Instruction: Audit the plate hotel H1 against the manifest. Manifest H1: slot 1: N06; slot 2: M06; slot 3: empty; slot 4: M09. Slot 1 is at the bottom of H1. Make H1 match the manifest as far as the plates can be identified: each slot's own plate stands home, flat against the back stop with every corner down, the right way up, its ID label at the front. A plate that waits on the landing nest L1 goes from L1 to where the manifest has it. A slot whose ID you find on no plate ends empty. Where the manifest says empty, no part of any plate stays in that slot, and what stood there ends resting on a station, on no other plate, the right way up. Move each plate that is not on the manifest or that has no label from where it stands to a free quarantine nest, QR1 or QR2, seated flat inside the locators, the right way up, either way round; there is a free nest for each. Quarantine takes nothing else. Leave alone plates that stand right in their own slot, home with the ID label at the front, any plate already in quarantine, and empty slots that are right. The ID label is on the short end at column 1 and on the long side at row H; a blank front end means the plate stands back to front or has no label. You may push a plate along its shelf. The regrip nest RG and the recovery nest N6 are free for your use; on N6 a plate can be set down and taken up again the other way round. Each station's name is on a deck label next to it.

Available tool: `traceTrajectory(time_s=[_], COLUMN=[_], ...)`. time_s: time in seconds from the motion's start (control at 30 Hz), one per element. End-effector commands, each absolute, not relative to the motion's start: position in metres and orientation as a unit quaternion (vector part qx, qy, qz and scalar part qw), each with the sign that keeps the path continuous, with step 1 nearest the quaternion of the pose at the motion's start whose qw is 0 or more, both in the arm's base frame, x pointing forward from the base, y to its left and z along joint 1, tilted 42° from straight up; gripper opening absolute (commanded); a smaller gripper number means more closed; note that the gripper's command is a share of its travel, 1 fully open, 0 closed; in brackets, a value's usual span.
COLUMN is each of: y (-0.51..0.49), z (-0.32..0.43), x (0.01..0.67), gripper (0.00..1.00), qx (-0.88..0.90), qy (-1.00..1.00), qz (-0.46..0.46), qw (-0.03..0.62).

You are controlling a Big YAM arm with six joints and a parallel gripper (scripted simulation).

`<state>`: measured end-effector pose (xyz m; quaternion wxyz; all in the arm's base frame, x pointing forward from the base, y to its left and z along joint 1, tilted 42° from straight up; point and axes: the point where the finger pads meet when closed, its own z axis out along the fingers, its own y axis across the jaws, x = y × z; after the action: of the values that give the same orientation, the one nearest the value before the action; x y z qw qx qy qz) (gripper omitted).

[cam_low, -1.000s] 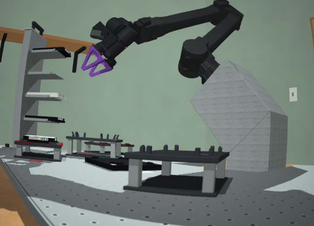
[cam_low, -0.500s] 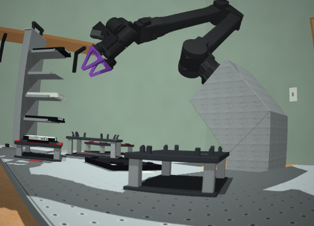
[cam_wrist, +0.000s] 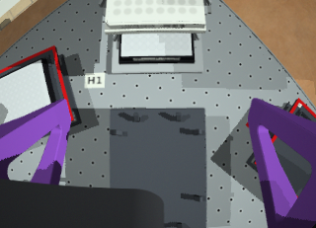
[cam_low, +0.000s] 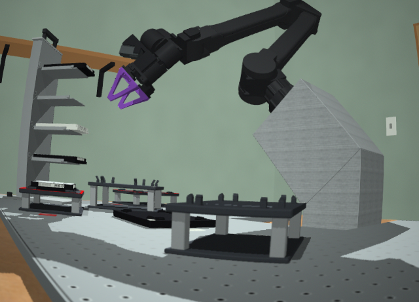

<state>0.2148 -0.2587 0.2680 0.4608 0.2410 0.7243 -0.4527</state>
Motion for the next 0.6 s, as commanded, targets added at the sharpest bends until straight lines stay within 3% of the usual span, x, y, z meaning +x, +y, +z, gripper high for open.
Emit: traceTrajectory(time_s=[0.0,0.57], y=[-0.263,-0.28], z=[0.264,0.244], x=[0.214,0.213], gripper=[1.0,1.0], qx=[0.238,0.237], qy=[0.722,0.722], qz=[-0.459,-0.46], qw=[0.459,0.459])
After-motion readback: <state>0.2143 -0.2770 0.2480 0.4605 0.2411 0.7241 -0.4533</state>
